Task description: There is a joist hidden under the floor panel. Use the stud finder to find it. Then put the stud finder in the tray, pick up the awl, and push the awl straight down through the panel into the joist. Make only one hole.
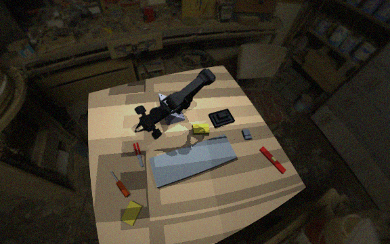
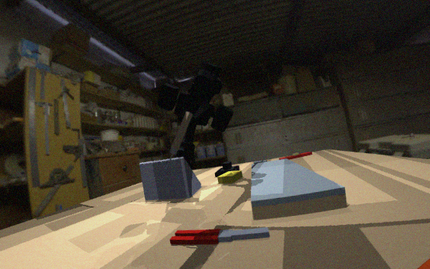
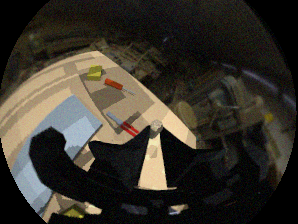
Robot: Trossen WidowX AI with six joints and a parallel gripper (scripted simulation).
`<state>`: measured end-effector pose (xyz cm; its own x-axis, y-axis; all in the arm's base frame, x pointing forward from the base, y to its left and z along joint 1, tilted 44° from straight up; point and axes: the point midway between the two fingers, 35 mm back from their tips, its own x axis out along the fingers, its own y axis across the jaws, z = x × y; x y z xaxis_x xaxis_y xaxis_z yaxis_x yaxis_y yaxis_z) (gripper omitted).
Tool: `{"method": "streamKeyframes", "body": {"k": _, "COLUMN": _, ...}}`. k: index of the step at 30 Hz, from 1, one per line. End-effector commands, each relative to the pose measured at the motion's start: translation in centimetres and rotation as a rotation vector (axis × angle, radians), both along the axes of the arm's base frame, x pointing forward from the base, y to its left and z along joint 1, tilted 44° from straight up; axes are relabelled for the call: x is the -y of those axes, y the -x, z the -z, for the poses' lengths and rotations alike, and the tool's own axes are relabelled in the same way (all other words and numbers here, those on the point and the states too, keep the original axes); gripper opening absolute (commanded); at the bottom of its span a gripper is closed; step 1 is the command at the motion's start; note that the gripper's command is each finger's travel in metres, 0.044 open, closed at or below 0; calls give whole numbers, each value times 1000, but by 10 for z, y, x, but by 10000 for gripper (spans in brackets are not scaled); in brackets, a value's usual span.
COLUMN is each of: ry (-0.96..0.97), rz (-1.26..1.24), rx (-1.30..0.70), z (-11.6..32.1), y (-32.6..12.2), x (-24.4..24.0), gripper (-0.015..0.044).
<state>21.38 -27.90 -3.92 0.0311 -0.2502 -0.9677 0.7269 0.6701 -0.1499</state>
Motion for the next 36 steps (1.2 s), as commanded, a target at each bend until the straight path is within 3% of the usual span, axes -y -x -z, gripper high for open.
{"method": "streamKeyframes", "body": {"k": 1, "ry": 64, "rz": 71, "rx": 30, "z": -7, "y": 6, "x": 2, "gripper": 0}}
{"method": "streamKeyframes", "body": {"k": 17, "ry": 327, "rz": 398, "rx": 231, "z": -38, "y": 36, "x": 3, "gripper": 0}}
{"method": "streamKeyframes", "body": {"k": 36, "ry": -153, "rz": -138, "rx": 482, "z": -44, "y": -74, "x": -61, "gripper": 0}}
